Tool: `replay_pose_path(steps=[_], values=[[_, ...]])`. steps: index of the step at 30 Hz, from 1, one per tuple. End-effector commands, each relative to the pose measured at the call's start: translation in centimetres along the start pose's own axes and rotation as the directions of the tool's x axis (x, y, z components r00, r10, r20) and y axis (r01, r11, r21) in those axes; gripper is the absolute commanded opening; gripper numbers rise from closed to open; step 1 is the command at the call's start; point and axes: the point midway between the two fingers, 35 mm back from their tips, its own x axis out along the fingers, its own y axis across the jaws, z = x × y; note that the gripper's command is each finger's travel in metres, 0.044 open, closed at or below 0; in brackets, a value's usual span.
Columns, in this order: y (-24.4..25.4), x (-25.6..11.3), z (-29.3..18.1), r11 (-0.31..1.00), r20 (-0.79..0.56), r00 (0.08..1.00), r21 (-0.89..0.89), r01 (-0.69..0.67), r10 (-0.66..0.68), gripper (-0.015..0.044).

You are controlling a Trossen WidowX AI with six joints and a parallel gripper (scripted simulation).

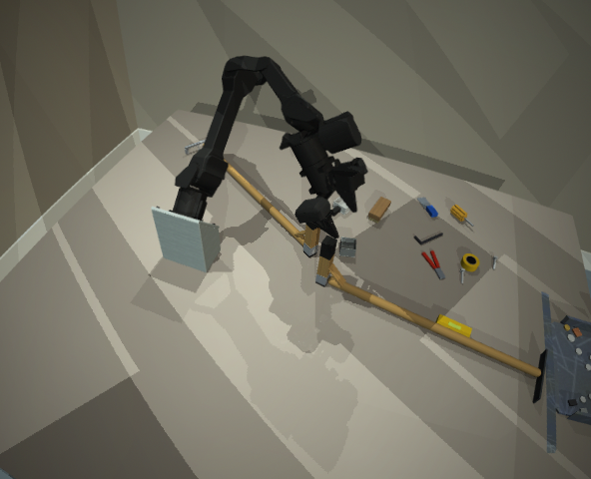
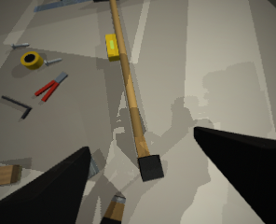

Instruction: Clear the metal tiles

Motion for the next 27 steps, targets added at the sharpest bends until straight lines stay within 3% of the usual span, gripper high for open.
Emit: replay_pose_path(steps=[1, 20, 27], values=[[0.0, -0.7, -1.1, 1.0, 0.013, 1.0, -0.009, -0.005, 0.005, 0.044], [-0.9, -2.1, -5.6, 1.0, 0.046, 0.999, -0.009, -0.004, 0.004, 0.044], [-0.9, -0.5, -6.6, 1.0, 0.045, 0.999, -0.009, -0.003, 0.003, 0.044]])
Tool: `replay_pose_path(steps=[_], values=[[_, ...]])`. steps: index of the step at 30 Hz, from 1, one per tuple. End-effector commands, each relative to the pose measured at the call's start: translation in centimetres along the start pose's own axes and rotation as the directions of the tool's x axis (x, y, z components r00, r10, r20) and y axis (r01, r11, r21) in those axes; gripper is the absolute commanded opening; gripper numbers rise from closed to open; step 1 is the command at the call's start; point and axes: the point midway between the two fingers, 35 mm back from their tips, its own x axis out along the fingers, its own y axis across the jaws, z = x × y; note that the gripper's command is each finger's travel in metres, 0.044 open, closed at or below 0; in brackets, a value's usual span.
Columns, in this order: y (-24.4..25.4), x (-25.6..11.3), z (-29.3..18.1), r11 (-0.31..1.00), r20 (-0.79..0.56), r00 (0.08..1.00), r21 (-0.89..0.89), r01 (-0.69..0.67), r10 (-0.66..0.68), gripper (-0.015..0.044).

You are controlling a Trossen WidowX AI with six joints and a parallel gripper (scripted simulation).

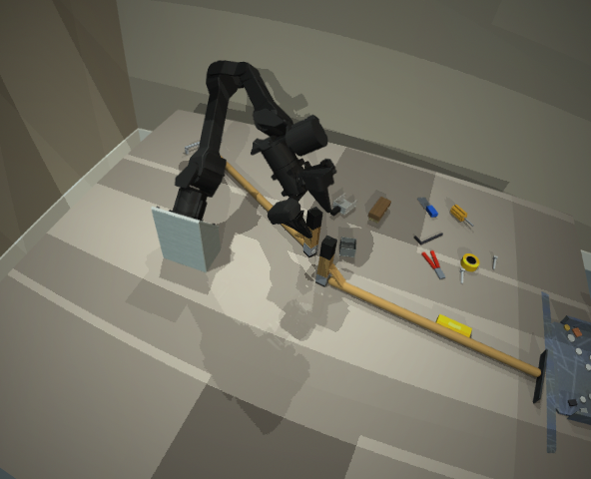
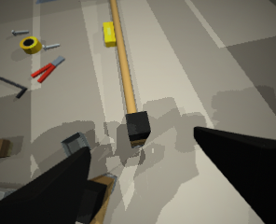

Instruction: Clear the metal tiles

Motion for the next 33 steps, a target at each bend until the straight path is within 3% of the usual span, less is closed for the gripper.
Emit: replay_pose_path(steps=[1, 33], values=[[0.0, 0.9, -0.9, 1.0, 0.003, 1.0, 0.002, 0.004, -0.004, 0.044], [-0.1, 5.9, -1.6, 1.0, 0.002, 1.0, 0.001, 0.005, -0.005, 0.044]])
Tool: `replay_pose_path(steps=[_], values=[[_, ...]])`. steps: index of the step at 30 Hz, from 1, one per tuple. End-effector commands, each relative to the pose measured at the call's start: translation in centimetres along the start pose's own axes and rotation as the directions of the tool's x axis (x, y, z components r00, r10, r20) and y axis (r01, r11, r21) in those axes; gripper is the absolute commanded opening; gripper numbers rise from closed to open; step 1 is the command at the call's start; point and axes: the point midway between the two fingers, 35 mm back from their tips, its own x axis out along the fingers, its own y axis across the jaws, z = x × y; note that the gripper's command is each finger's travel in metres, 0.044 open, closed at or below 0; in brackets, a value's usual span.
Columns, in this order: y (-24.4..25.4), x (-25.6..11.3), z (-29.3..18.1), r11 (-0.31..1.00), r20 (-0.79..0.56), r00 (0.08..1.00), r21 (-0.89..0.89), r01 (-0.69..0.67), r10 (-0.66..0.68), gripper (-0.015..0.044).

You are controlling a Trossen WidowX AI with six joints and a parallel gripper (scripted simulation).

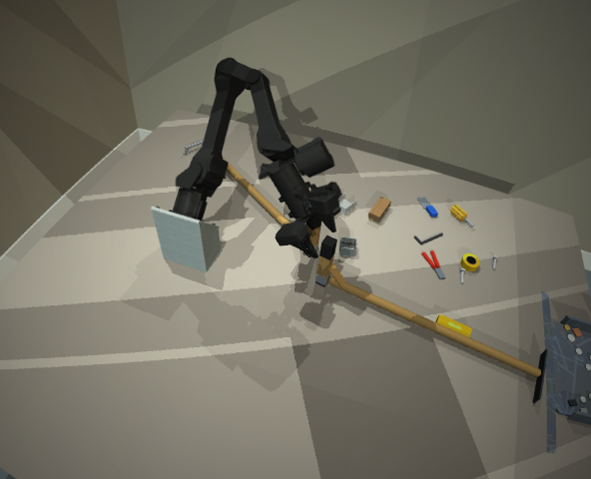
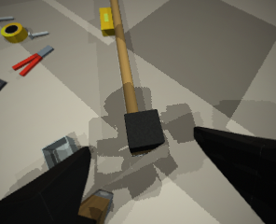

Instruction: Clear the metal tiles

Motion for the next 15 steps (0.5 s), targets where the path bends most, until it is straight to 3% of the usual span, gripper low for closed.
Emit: replay_pose_path(steps=[1, 15], values=[[-0.2, 0.8, 0.0, 1.0, -0.001, 1.0, 0.008, 0.006, -0.006, 0.044], [-0.1, 3.1, -0.1, 1.0, 0.001, 1.0, 0.008, 0.003, -0.003, 0.044]])
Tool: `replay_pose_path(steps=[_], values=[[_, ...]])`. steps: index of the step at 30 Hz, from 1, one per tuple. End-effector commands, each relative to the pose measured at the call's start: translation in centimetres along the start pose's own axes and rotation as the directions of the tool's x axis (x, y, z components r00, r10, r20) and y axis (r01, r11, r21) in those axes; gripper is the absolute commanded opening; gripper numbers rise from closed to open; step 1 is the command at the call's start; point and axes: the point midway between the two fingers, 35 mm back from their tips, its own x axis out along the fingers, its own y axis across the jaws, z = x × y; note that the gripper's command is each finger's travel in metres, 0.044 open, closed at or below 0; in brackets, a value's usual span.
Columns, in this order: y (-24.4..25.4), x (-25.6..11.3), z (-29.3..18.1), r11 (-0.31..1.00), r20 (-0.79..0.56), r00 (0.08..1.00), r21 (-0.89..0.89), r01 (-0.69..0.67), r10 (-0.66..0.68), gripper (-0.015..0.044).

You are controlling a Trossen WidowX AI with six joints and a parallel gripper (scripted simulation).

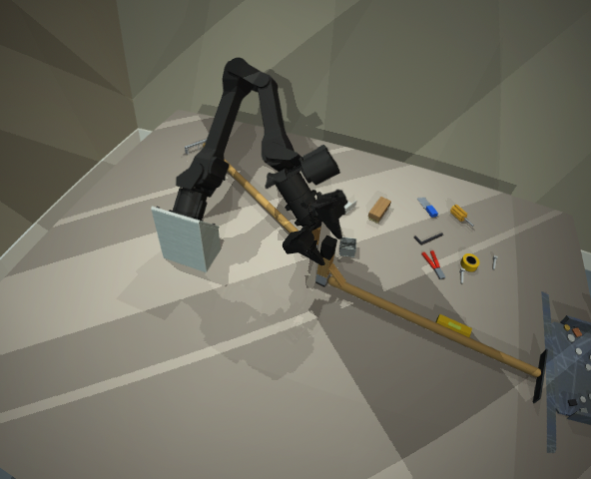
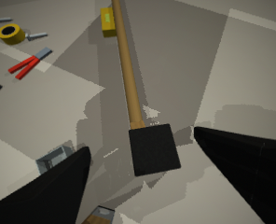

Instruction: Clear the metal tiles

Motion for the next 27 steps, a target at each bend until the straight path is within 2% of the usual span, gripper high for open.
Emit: replay_pose_path(steps=[1, 13, 27], values=[[-0.2, 1.0, -0.4, 1.0, -0.011, 1.0, 0.005, 0.01, -0.01, 0.044], [-0.1, 2.8, -0.7, 1.0, -0.008, 1.0, 0.007, 0.005, -0.005, 0.044], [-0.1, 2.9, -0.7, 1.0, -0.008, 1.0, 0.007, 0.005, -0.005, 0.044]])
